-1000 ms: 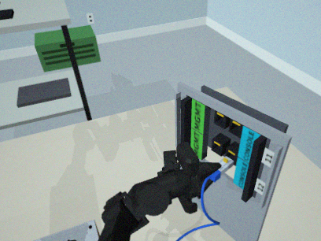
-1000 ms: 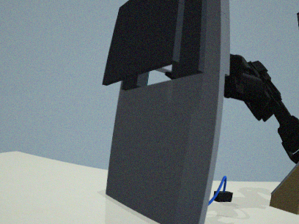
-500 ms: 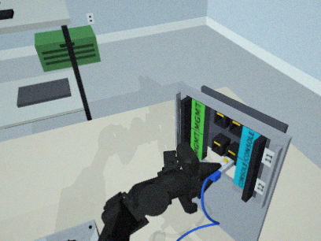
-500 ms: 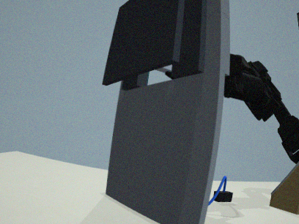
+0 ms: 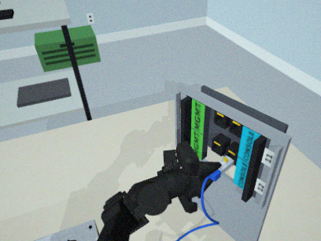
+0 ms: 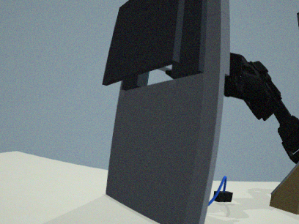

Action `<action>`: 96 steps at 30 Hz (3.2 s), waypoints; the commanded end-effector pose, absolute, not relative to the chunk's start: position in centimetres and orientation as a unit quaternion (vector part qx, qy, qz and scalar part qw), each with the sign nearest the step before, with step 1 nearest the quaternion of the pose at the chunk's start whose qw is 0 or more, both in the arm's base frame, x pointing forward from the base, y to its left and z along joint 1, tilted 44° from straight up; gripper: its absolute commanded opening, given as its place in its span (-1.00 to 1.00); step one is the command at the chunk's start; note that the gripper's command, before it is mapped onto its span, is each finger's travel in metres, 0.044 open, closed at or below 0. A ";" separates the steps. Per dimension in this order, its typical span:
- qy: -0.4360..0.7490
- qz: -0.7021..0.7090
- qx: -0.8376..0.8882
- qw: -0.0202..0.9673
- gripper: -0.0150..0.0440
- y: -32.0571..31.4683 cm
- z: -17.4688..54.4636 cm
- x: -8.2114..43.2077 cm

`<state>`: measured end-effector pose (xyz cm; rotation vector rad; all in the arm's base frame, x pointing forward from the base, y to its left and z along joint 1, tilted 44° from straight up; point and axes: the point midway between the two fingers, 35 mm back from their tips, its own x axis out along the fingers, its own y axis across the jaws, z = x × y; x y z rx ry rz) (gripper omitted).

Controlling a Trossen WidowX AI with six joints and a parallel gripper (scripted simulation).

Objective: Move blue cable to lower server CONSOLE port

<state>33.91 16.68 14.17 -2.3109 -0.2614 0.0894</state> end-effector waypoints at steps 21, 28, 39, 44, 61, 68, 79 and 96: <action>-0.106 0.033 -0.912 0.396 -0.49 16.8 14.5 33.9; -0.106 0.032 -0.911 0.396 -0.49 16.9 14.4 34.1; -0.106 0.032 -0.911 0.396 -0.49 17.1 14.3 34.3; -0.106 0.032 -0.911 0.396 -0.49 17.1 14.3 34.4; -0.107 0.032 -0.911 0.397 -0.49 17.3 14.2 34.8; -0.107 0.032 -0.911 0.397 -0.49 17.4 14.2 34.9; -0.107 0.031 -0.911 0.397 -0.49 17.6 14.2 35.1; -0.108 0.031 -0.911 0.397 -0.49 17.8 14.1 35.5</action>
